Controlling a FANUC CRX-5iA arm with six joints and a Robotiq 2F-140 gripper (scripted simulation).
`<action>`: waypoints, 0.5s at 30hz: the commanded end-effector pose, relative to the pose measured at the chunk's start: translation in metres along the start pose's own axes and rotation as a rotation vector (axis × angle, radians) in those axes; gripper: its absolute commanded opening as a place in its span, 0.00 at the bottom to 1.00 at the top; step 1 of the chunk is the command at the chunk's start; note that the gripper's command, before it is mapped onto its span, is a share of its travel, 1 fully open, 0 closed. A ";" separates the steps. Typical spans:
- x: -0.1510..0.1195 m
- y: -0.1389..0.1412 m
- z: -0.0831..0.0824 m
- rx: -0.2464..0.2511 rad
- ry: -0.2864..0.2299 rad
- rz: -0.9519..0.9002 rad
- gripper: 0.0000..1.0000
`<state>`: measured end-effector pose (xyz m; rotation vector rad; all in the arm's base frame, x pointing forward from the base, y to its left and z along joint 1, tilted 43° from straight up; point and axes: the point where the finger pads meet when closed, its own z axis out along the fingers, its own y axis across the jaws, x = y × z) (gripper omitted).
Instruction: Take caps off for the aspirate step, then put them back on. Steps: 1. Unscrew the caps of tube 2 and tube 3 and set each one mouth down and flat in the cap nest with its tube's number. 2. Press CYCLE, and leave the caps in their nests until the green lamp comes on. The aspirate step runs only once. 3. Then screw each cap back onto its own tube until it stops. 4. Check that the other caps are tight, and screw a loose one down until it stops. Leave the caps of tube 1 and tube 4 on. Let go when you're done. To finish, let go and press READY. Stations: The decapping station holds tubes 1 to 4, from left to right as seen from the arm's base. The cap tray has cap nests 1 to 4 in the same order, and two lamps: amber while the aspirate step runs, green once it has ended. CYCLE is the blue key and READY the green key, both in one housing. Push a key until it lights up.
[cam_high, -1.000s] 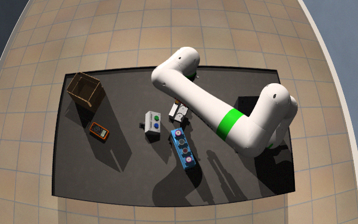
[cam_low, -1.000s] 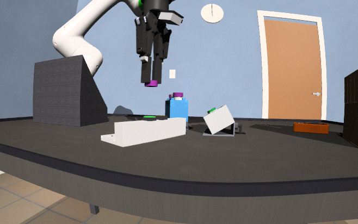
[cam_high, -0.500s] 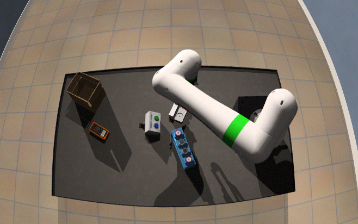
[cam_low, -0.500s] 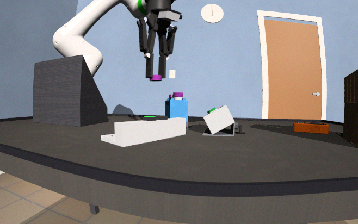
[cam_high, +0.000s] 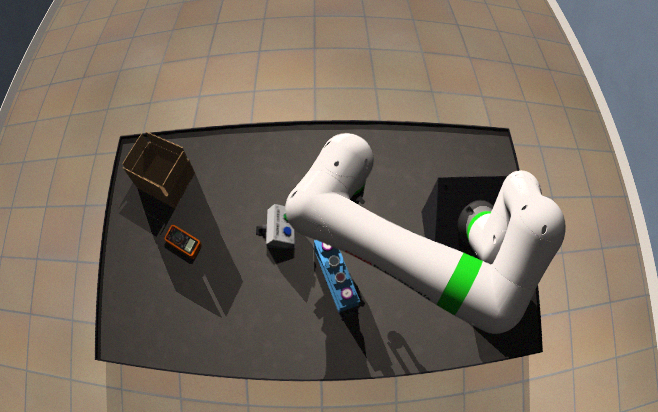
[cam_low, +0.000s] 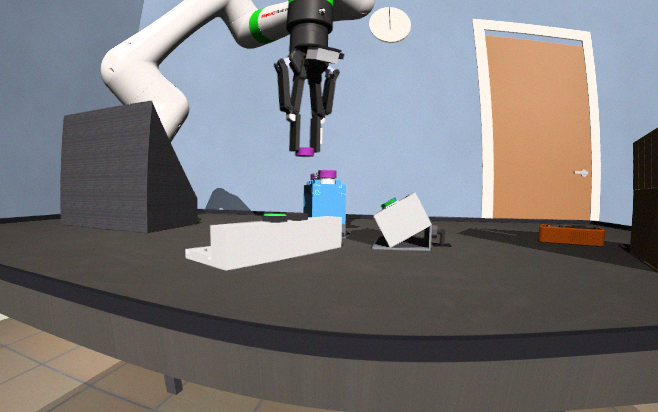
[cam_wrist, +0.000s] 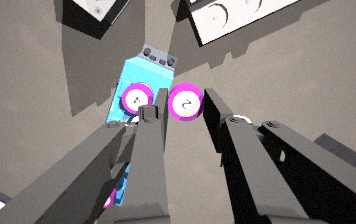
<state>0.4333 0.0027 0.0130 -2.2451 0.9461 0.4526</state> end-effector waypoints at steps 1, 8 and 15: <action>-0.023 -0.021 -0.001 -0.001 0.004 0.001 0.30; -0.054 -0.049 -0.001 -0.001 0.004 0.001 0.30; -0.098 -0.088 -0.001 -0.001 0.004 0.001 0.30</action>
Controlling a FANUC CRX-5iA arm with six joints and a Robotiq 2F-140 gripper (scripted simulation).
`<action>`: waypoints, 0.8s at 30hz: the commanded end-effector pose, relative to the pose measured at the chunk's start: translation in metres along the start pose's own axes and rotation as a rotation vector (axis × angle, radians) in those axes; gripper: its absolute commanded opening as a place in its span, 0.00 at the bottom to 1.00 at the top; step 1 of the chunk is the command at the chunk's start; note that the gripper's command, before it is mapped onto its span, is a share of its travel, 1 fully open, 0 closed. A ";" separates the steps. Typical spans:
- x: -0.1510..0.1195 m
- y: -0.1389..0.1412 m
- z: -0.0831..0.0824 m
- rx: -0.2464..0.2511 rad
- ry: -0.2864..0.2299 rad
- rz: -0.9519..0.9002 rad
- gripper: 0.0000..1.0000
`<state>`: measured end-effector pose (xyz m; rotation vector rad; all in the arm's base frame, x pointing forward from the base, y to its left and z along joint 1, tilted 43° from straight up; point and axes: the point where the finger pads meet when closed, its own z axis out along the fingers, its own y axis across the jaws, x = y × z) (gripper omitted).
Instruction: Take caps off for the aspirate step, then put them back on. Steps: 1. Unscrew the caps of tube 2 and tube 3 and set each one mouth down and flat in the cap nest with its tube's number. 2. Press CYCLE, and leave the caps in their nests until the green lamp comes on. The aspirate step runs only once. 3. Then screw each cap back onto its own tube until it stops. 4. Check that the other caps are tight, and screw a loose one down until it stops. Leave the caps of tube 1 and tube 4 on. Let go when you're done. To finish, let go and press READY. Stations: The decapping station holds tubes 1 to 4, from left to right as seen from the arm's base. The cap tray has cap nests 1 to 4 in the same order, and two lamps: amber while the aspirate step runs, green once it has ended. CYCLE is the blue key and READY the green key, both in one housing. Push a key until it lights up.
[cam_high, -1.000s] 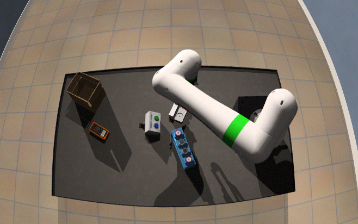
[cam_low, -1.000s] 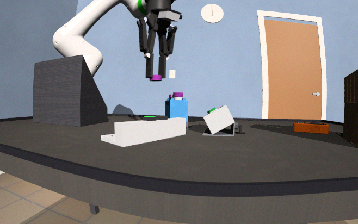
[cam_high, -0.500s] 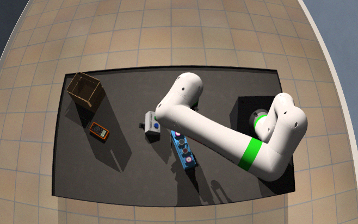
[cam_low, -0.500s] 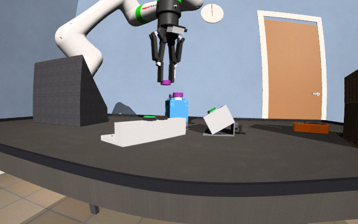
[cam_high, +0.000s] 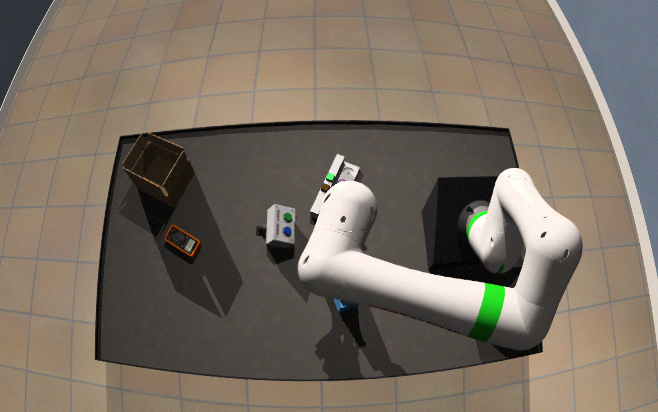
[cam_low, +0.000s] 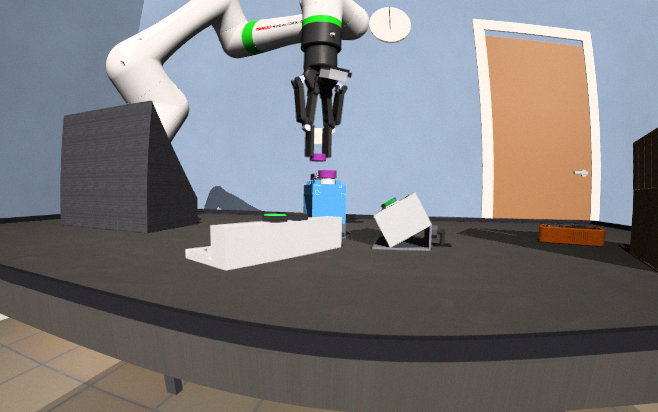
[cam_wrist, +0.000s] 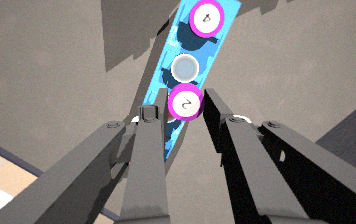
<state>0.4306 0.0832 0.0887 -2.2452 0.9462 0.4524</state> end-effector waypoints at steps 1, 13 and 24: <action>-0.021 -0.020 -0.001 -0.001 0.003 0.001 0.30; -0.021 -0.020 0.011 -0.001 0.003 0.001 0.30; -0.021 -0.020 0.024 -0.001 0.003 0.001 0.30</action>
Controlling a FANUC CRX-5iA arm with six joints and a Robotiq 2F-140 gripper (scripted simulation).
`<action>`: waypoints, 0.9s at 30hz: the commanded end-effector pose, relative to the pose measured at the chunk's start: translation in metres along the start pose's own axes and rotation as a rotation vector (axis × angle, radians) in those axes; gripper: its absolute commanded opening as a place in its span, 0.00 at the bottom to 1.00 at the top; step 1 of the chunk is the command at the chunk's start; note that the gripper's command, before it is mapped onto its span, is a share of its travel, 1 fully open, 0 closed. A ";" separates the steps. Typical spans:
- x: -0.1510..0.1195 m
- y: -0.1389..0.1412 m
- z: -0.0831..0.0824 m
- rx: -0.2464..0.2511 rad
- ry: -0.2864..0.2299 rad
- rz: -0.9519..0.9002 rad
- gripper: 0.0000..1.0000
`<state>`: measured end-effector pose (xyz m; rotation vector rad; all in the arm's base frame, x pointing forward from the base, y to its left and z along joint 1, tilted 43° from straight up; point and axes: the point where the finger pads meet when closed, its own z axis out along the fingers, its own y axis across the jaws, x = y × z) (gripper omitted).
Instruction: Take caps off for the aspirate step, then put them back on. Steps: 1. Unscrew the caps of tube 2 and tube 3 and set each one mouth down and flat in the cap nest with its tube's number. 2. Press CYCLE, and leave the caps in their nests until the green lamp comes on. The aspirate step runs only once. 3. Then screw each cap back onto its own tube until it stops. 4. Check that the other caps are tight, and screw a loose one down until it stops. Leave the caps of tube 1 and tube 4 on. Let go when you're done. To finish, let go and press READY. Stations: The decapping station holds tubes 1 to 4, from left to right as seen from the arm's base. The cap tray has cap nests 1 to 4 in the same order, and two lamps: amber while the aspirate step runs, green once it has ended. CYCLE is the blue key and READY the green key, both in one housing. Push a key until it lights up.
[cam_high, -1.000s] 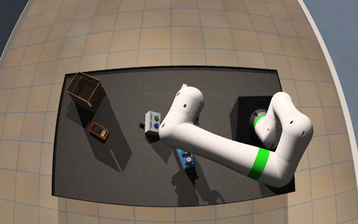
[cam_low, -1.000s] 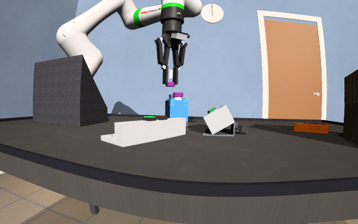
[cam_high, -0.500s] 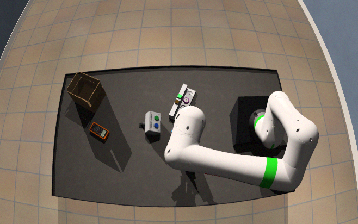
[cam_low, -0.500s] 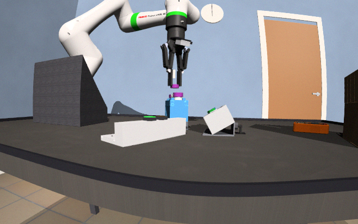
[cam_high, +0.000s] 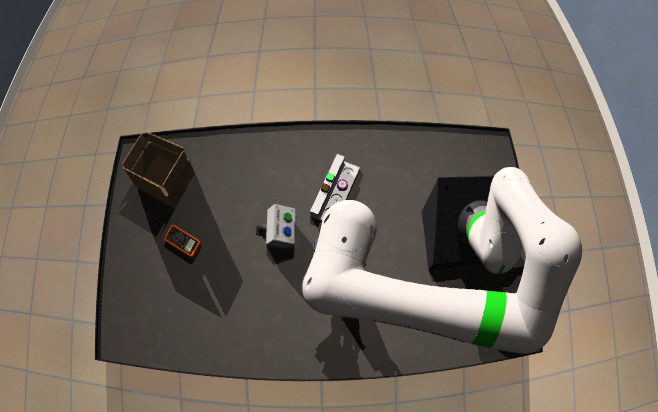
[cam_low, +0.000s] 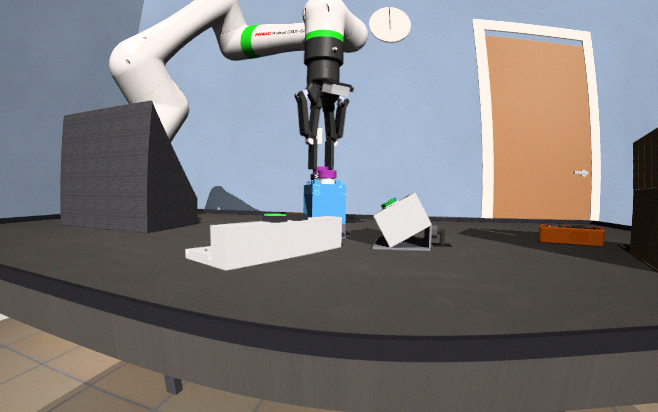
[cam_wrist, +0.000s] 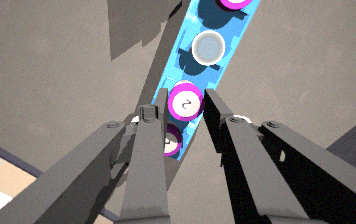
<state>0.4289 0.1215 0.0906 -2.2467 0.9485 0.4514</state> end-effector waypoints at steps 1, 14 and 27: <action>0.000 0.000 -0.001 0.000 0.002 0.000 0.30; 0.000 0.000 0.004 0.000 0.001 0.000 0.30; 0.000 0.000 0.009 0.000 0.001 0.000 0.30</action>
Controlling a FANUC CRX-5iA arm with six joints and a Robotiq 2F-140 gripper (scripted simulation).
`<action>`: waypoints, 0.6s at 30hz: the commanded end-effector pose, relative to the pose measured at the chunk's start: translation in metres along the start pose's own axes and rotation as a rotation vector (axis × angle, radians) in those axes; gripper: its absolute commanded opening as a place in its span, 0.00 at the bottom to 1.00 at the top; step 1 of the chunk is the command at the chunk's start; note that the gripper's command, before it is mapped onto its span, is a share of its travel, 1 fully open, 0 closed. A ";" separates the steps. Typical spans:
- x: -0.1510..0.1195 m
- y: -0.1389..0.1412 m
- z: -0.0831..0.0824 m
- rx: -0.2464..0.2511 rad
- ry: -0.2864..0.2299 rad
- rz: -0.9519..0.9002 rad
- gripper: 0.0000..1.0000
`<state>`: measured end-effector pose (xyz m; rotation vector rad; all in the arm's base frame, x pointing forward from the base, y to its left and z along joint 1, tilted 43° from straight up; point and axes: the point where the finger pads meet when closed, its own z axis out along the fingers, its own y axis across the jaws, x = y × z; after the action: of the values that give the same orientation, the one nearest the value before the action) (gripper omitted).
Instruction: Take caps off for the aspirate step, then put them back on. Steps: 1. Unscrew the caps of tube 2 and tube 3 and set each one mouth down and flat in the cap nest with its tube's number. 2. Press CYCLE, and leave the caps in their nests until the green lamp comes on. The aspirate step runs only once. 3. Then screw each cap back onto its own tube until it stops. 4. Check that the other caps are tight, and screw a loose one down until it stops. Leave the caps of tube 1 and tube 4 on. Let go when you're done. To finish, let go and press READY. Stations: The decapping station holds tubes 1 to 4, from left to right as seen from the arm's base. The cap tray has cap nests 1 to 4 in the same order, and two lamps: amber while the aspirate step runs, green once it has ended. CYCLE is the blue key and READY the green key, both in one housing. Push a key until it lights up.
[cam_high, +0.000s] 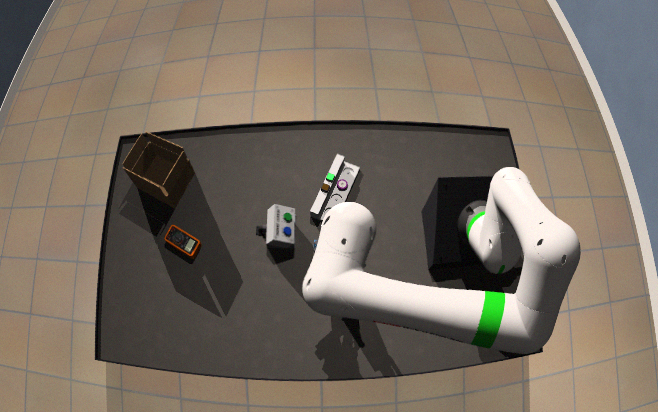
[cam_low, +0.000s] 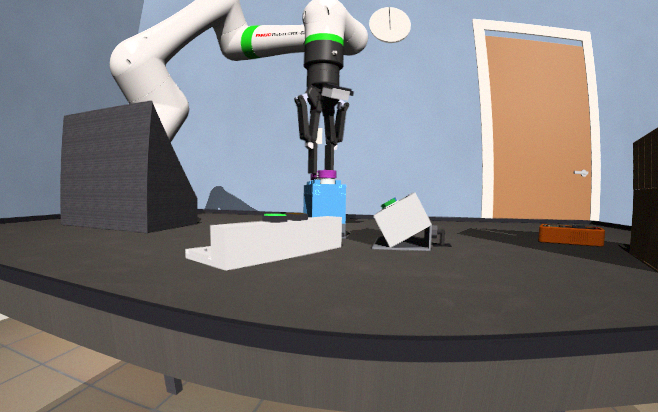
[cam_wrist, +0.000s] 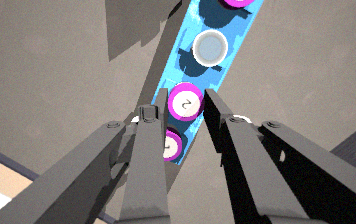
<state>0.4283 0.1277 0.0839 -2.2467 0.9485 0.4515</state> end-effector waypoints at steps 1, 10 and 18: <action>0.000 0.000 0.000 0.001 0.002 0.000 0.30; 0.000 0.000 0.000 0.001 0.002 0.000 0.41; 0.000 0.000 0.000 0.001 0.002 0.000 0.41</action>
<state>0.4283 0.1283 0.0833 -2.2467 0.9485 0.4515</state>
